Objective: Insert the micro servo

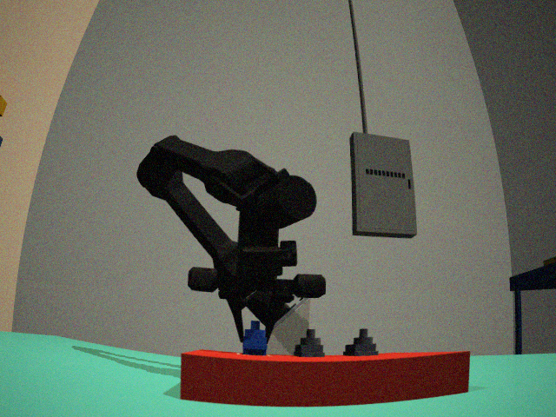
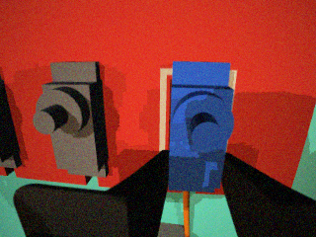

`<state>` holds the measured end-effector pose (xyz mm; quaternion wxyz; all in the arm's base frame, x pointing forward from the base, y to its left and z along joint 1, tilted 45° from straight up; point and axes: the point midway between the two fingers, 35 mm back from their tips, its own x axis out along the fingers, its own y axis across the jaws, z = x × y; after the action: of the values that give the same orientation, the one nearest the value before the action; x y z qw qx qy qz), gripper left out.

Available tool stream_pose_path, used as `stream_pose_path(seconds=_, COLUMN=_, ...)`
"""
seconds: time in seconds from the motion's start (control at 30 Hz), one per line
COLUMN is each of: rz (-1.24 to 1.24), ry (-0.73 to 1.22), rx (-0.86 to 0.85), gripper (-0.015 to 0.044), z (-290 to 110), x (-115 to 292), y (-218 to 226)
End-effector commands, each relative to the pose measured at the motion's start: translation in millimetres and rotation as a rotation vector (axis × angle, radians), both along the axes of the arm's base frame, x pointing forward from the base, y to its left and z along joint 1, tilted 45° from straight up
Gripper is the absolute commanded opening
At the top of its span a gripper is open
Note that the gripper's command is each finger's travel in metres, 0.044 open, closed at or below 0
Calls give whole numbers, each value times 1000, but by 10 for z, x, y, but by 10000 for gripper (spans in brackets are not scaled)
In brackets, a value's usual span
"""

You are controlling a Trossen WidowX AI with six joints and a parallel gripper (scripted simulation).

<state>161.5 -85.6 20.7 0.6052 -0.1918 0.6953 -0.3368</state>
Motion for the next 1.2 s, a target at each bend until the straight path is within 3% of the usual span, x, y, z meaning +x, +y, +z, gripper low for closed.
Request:
stream_pose_path(seconds=0.0, rz=5, ry=1, rx=-4, gripper=0, z=-28, x=-11, y=-28)
stream_pose_path(seconds=0.33, rz=5, ry=1, rx=-4, gripper=0, z=-83, x=-26, y=-81)
stream_pose_path(seconds=0.57, rz=5, ry=1, rx=-4, gripper=184, z=-65, x=-22, y=-60)
stream_pose_path(seconds=1.13, rz=5, ry=2, rx=-3, gripper=187, z=192, x=-35, y=194)
stream_pose_path(seconds=1.17, rz=7, ry=11, rx=-6, gripper=214, z=173, x=-27, y=173)
